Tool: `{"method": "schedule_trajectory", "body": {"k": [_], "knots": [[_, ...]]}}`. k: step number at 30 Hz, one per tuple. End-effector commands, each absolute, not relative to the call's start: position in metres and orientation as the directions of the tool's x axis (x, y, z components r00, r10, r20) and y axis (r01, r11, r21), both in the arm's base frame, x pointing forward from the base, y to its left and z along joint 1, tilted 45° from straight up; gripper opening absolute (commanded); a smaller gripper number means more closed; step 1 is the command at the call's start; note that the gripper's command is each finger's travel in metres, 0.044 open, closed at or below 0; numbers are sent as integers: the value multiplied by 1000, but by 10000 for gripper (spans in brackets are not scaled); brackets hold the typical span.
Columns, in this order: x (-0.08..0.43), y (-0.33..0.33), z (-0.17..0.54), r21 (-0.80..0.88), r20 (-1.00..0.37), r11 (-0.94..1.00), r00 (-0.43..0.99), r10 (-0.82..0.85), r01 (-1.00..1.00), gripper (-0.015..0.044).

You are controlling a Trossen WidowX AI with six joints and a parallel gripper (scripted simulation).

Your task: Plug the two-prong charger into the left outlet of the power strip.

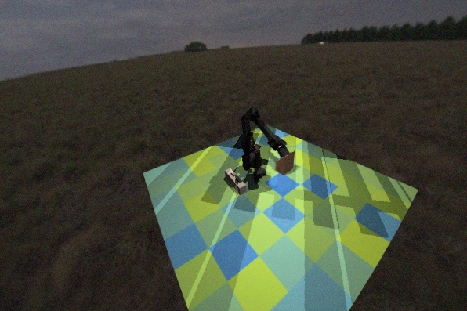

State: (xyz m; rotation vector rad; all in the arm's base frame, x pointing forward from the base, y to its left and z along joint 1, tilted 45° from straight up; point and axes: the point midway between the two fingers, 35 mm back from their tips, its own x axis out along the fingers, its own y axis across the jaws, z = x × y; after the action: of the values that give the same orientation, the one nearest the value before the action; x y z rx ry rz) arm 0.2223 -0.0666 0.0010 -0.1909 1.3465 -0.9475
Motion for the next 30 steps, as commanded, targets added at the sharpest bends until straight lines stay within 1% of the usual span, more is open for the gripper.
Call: {"method": "schedule_trajectory", "body": {"k": [1, 20, 30], "knots": [[224, -72, 2, -635, -733, 642, -71, -677, 430, 0], [227, -94, 3, -680, -722, 684, -79, -687, 265, 0], [236, -97, 4, -683, -721, 687, -80, -688, 248, 0]]}}
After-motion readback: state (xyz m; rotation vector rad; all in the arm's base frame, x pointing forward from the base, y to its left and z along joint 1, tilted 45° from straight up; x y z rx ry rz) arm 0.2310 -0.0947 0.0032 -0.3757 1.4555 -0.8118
